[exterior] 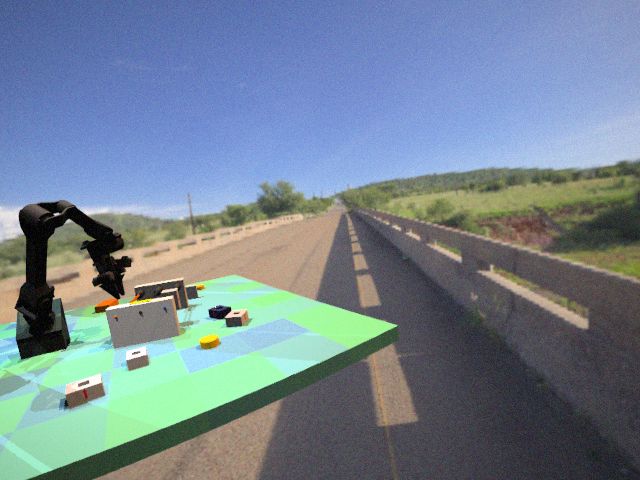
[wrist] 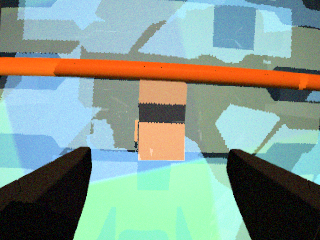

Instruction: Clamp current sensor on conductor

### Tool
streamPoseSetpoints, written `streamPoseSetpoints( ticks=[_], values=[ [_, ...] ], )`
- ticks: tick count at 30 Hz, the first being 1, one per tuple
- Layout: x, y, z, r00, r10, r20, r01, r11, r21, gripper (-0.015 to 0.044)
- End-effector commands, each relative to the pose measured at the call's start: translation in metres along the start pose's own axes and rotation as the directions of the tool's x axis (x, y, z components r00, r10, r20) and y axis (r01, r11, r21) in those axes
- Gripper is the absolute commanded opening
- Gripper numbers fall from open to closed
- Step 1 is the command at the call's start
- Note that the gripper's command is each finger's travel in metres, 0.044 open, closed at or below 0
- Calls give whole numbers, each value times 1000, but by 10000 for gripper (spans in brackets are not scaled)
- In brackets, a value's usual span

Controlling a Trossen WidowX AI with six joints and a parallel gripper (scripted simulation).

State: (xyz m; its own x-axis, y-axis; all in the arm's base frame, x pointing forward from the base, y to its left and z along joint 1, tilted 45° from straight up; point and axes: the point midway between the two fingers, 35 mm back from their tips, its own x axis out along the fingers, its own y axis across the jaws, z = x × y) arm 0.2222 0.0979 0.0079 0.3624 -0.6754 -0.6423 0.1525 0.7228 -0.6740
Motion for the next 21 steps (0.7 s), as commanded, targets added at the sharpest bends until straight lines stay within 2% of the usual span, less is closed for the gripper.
streamPoseSetpoints(
  ticks=[1,21],
  values=[
    [6,1,-3,1000,-3,-9,2,1000,-8,278],
    [39,1,-2,1000,-2,-8,2,1000,-8,278]
  ],
)
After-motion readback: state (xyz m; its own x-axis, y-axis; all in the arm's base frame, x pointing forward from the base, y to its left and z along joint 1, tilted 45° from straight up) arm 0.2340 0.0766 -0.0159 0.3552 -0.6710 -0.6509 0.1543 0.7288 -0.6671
